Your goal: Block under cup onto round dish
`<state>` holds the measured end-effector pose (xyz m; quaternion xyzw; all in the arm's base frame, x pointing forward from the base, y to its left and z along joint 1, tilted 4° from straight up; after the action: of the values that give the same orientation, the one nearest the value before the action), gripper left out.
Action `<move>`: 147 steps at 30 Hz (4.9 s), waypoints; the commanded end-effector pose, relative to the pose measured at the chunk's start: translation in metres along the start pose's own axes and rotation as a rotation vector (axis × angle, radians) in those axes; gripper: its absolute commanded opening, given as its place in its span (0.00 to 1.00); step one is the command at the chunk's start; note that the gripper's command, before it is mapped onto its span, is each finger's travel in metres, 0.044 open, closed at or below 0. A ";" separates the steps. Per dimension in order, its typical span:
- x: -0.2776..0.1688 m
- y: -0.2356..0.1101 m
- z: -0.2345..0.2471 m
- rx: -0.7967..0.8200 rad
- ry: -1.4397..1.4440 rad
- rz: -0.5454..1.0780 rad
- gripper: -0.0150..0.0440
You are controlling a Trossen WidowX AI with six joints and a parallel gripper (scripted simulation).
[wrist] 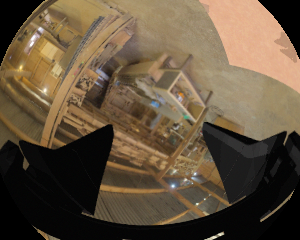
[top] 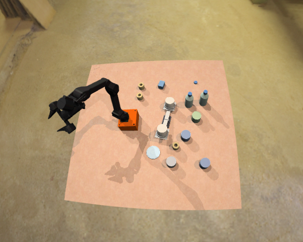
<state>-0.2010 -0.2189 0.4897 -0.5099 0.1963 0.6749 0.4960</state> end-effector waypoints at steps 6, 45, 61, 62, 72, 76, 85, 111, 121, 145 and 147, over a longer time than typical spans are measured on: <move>0.000 -0.009 -0.026 -0.083 -0.100 0.023 1.00; 0.056 -0.150 -0.199 -0.689 -1.031 0.495 1.00; 0.105 -0.224 -0.232 -0.852 -1.396 0.834 1.00; 0.109 -0.228 -0.233 -0.859 -1.418 0.858 1.00; 0.146 -0.272 -0.239 -0.917 -1.624 1.118 1.00; 0.162 -0.288 -0.238 -0.930 -1.701 1.233 1.00; 0.200 -0.322 -0.233 -0.933 -1.856 1.510 1.00; 0.314 -0.383 -0.184 -0.686 -2.107 2.462 1.00; 0.357 -0.390 -0.159 -0.455 -2.079 2.869 1.00; 0.414 -0.398 -0.121 0.212 -1.874 3.533 1.00; 0.416 -0.404 -0.120 0.305 -1.867 3.589 1.00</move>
<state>0.2082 0.0526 0.1697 -0.6806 -0.1471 -0.3269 0.6390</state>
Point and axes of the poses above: the point midway between the two fingers, 35 mm back from their tips, its own y axis out along the fingers, its own z axis across the jaws, x = y × z, the point moved 1 cm from there along -y, back along the fingers, and after that the axes turned 13 degrees about y, right-handed, at the moved point
